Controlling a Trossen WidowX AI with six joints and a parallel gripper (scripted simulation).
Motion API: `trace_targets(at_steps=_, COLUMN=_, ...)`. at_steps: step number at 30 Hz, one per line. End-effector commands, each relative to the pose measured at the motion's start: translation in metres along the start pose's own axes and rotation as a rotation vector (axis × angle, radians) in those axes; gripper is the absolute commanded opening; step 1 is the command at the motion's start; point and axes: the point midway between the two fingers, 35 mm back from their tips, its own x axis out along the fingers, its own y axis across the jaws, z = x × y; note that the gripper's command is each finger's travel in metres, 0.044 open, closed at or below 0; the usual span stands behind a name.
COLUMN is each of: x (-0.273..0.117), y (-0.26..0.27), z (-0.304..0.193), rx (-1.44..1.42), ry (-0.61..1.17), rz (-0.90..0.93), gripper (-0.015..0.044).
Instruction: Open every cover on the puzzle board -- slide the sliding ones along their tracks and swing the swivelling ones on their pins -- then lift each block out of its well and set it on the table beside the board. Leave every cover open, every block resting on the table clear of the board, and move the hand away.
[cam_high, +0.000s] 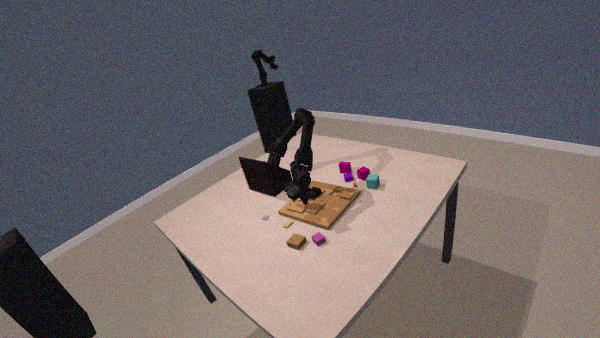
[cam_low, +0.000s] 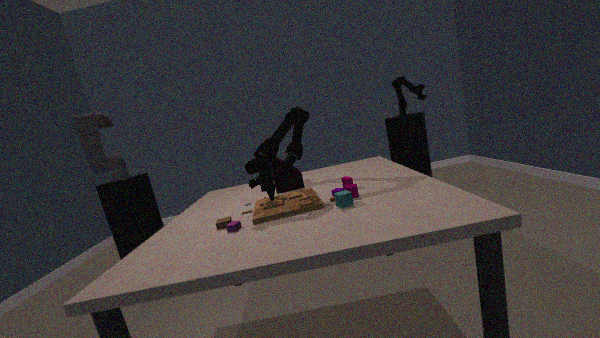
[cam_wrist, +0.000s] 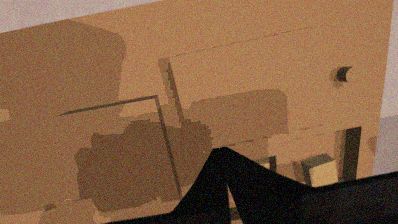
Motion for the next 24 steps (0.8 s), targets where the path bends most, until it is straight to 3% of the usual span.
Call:
trace_targets(at_steps=1, x=-0.007, y=0.002, z=0.002, rx=-0.004, ry=-0.007, rz=0.005, gripper=0.0000)
trace_targets(at_steps=24, x=-0.037, y=0.002, z=0.002, rx=-0.004, ry=-0.008, rz=0.005, gripper=0.0000)
